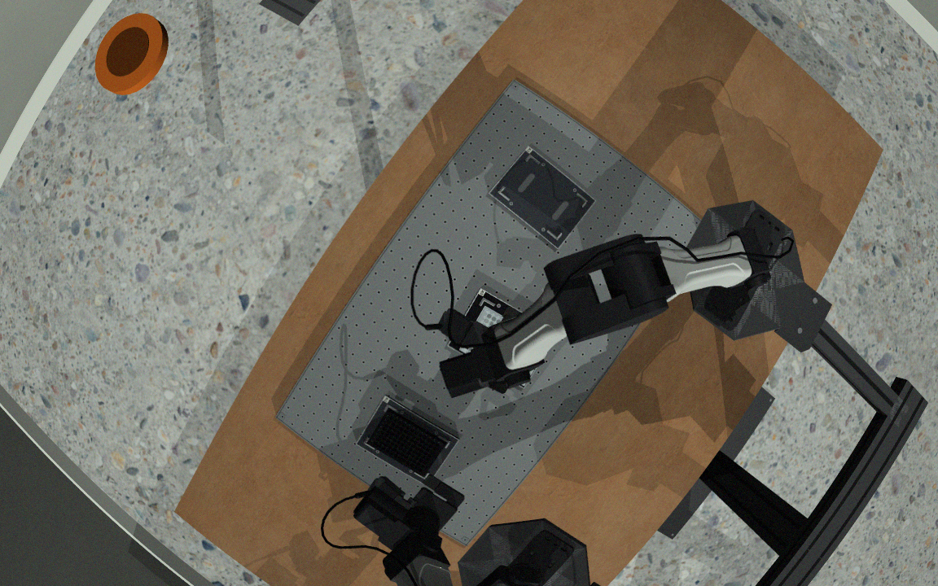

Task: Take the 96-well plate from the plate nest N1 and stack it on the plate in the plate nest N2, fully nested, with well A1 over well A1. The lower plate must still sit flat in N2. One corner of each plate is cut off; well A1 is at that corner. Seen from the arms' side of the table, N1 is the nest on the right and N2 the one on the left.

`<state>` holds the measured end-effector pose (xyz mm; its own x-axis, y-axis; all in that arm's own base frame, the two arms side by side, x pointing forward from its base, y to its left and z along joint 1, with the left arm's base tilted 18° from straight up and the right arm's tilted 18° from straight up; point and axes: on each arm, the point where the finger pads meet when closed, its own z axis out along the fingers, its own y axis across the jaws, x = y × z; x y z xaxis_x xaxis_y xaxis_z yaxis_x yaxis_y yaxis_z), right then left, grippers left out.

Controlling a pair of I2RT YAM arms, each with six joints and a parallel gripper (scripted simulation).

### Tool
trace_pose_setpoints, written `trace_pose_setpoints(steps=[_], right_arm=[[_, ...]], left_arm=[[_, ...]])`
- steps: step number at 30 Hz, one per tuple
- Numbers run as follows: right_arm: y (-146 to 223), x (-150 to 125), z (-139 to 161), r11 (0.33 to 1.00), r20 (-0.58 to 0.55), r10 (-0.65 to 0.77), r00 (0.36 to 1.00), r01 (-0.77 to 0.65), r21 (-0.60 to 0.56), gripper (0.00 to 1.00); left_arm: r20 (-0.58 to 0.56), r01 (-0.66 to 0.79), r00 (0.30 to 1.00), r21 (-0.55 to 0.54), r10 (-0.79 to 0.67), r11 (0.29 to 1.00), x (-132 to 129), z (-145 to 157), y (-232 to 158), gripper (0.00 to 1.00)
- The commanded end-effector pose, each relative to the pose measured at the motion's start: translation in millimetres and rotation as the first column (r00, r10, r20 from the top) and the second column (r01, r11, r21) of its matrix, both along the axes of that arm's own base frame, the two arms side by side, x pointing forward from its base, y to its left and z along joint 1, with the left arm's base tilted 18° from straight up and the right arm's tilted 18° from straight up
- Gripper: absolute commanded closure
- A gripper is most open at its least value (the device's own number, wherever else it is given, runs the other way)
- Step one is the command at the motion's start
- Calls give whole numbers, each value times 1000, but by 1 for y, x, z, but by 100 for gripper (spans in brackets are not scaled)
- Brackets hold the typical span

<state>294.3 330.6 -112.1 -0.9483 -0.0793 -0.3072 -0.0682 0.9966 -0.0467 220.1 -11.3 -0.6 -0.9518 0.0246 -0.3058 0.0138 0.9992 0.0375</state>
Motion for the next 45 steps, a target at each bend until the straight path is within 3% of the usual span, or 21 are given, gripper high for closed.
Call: trace_pose_setpoints(steps=[1, 45], right_arm=[[-15, -3, -15, 999, -22, -14, 1000, 13, -39, 100], [-7, 3, -9, 1000, -13, -6, 1000, 6, -25, 100]], left_arm=[[3, -4, 1000, 0, 4, 1000, 0, 2, 1, 0], [3, -4, 1000, 0, 4, 1000, 0, 2, 1, 0]])
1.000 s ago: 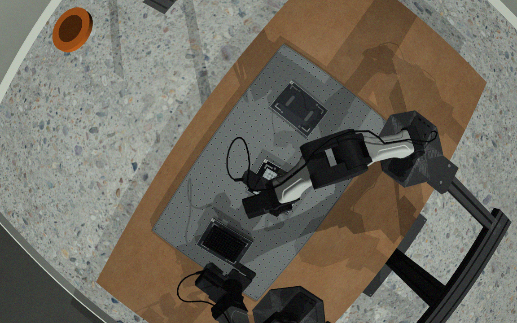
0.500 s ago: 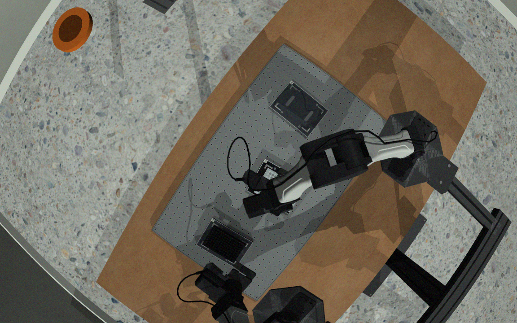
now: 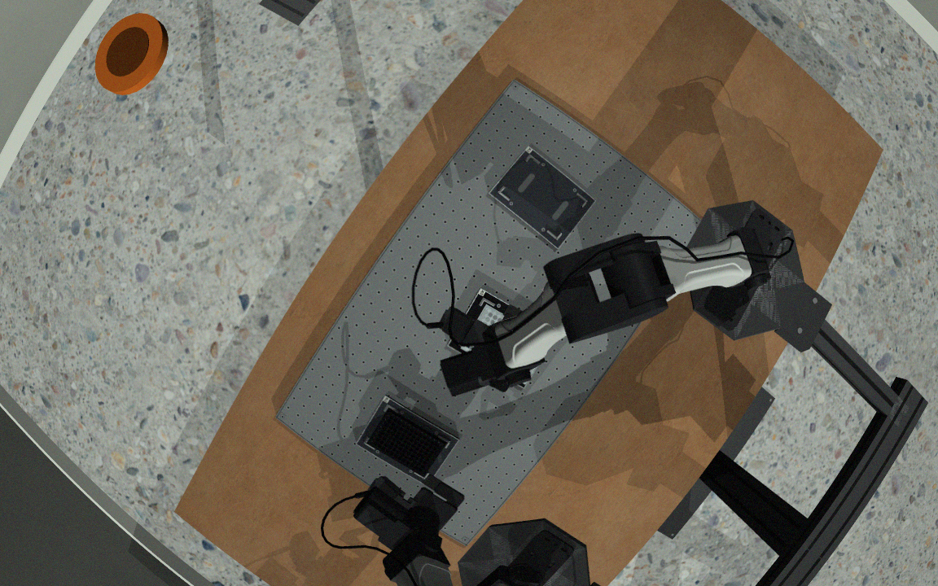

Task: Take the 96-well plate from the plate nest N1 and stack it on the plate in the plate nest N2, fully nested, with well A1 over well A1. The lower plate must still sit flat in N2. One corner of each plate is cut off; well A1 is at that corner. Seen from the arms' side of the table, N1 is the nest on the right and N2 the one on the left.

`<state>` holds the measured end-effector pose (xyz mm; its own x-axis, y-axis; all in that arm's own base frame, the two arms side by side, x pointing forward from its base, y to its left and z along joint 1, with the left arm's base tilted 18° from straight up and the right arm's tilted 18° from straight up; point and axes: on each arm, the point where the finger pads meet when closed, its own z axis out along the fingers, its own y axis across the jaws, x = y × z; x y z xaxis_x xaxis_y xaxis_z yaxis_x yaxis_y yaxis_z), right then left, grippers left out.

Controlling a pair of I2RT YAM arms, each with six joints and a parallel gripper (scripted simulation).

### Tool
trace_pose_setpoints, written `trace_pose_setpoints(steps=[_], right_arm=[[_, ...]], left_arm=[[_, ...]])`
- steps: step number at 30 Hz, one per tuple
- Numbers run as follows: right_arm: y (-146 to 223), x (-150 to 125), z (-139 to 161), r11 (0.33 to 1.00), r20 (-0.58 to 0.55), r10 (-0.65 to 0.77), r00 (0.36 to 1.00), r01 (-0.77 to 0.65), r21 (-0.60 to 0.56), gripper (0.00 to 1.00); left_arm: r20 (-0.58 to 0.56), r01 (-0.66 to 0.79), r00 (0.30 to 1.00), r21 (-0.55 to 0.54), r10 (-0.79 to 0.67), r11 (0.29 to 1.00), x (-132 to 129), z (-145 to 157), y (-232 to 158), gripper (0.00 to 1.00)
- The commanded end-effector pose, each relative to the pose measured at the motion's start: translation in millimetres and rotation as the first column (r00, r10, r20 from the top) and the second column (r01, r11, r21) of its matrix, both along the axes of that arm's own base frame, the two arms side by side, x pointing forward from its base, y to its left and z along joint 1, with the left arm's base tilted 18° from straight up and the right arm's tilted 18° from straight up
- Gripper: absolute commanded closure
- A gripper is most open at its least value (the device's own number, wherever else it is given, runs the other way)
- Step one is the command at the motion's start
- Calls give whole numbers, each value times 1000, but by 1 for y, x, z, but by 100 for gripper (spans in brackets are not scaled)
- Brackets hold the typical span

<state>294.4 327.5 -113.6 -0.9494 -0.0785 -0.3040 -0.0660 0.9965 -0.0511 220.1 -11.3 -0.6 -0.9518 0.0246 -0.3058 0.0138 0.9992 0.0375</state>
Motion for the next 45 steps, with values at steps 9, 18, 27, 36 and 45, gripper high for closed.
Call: trace_pose_setpoints(steps=[9, 18, 27, 36, 45], right_arm=[[-4, 4, -7, 1000, -11, -5, 1000, 5, -21, 100], [-3, 5, -7, 1000, -9, -5, 1000, 5, -18, 100], [-5, 3, -9, 1000, -10, -5, 1000, 5, -20, 100], [-8, 0, -11, 1000, -15, -4, 1000, 4, -26, 100], [-9, -2, -13, 1000, -16, -4, 1000, 4, -28, 100]], left_arm=[[3, -4, 1000, 0, 4, 1000, 0, 2, 1, 0], [3, -4, 1000, 0, 4, 1000, 0, 2, 1, 0], [3, -4, 1000, 0, 4, 1000, 0, 2, 1, 0], [3, -4, 1000, 0, 4, 1000, 0, 2, 1, 0], [3, -4, 1000, 0, 4, 1000, 0, 2, 1, 0]])
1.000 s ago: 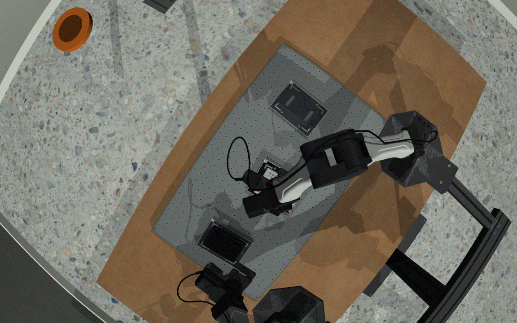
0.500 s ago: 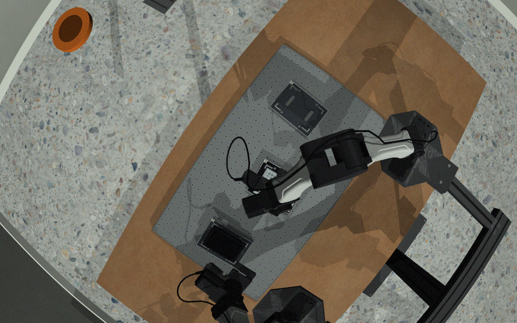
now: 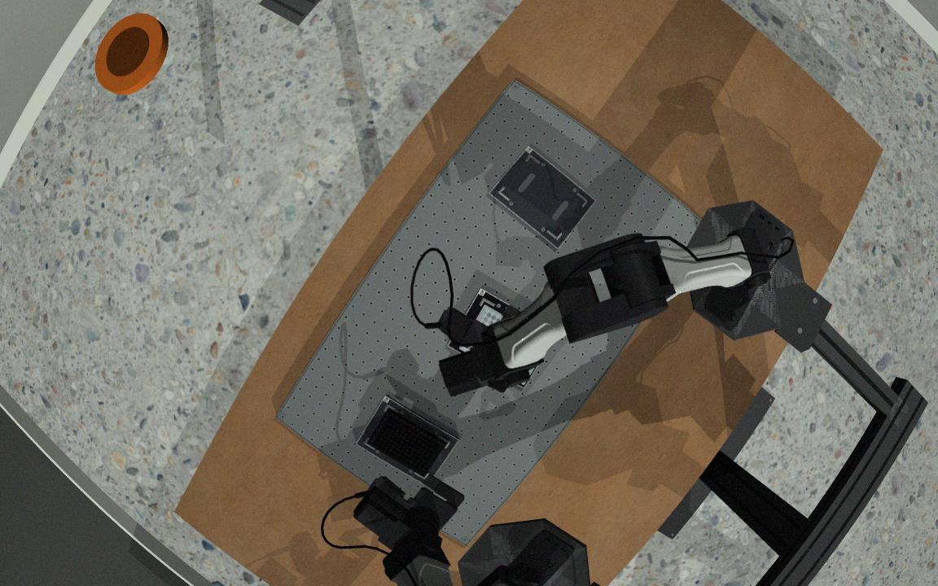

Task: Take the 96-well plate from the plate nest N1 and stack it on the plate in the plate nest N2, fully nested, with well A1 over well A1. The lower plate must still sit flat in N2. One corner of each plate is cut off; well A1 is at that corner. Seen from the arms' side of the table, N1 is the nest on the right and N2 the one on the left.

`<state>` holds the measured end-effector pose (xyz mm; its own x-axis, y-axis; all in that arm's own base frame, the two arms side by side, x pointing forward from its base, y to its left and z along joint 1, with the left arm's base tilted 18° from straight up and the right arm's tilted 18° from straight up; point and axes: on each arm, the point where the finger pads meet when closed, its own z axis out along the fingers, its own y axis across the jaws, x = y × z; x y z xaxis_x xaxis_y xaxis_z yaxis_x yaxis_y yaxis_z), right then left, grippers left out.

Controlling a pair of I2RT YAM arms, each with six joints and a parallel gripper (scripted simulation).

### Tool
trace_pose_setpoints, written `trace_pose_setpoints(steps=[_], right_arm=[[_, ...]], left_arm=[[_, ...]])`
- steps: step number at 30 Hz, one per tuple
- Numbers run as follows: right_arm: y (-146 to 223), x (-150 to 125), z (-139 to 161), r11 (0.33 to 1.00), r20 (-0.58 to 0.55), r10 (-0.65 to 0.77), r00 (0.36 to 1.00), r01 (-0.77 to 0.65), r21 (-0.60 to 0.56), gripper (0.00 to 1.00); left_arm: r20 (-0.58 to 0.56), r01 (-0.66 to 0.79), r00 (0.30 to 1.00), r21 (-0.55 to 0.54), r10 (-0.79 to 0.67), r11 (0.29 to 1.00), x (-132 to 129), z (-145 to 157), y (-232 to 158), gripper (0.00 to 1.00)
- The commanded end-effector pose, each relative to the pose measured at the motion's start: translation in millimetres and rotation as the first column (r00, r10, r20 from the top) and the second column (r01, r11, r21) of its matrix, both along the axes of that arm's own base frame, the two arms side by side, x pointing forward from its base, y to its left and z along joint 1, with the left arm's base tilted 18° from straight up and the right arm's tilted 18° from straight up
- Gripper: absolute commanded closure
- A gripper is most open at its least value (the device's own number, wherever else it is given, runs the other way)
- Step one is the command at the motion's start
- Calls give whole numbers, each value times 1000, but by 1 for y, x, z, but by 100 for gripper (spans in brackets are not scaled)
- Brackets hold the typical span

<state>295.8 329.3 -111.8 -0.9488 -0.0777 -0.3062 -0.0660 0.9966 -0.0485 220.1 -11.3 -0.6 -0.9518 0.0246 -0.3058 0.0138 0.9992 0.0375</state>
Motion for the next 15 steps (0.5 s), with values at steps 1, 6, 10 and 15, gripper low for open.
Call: trace_pose_setpoints(steps=[1, 6, 10, 15], right_arm=[[-11, 0, -15, 1000, -13, -7, 1000, 6, -24, 100], [-6, 6, -21, 1000, -7, -5, 1000, 5, -11, 100], [-3, 9, -25, 1000, -1, -3, 1000, 3, -2, 100], [-3, 11, -31, 1000, -3, -5, 1000, 5, -1, 100]], left_arm=[[3, -4, 1000, 0, 4, 1000, 0, 2, 1, 0], [3, -4, 1000, 0, 4, 1000, 0, 2, 1, 0], [3, -4, 1000, 0, 4, 1000, 0, 2, 1, 0], [3, -4, 1000, 0, 4, 1000, 0, 2, 1, 0]])
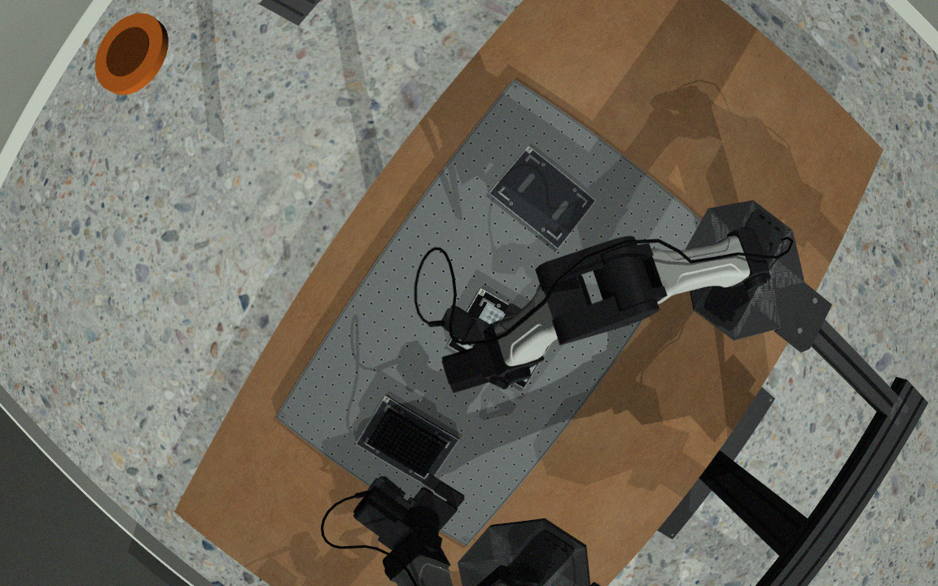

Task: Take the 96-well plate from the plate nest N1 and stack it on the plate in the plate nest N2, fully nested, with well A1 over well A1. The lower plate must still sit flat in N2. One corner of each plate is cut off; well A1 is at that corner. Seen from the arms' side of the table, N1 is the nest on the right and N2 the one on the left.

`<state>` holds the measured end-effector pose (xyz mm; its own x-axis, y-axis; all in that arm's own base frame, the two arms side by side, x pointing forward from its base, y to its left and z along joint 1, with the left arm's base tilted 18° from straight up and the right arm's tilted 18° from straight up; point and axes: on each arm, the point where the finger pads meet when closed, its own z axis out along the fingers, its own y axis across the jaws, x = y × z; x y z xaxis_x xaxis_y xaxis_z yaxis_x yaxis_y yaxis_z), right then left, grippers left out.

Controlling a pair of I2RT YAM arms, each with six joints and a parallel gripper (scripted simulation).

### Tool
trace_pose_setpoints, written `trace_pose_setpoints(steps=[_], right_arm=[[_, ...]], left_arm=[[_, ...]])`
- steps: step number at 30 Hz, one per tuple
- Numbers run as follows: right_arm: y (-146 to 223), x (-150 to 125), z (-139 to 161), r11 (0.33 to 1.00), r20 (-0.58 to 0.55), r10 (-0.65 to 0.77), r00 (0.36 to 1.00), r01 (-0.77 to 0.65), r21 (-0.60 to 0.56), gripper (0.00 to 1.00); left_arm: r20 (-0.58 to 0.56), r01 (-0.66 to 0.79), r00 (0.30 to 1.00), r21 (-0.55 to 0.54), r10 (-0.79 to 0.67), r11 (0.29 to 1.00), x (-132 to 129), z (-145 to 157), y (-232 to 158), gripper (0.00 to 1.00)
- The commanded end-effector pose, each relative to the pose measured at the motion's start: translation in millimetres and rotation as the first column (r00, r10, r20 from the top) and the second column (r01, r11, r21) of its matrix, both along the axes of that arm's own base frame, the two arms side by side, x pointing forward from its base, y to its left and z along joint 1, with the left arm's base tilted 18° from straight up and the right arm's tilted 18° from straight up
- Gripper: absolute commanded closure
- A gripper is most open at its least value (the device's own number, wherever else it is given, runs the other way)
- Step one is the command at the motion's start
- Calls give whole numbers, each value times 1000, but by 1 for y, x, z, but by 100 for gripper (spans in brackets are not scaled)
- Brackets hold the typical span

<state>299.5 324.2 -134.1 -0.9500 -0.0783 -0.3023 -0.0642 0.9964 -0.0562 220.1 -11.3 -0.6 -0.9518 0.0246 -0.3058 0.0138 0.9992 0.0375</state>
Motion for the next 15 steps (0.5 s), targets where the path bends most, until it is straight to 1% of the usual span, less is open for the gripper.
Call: trace_pose_setpoints(steps=[1, 15], right_arm=[[2, 8, -9, 1000, 1, -3, 1000, 3, 7, 100], [2, 14, -32, 1000, -3, -2, 1000, 2, 9, 100]], left_arm=[[3, -4, 1000, 0, 4, 1000, 0, 2, 1, 0], [3, -4, 1000, 0, 4, 1000, 0, 2, 1, 0]])
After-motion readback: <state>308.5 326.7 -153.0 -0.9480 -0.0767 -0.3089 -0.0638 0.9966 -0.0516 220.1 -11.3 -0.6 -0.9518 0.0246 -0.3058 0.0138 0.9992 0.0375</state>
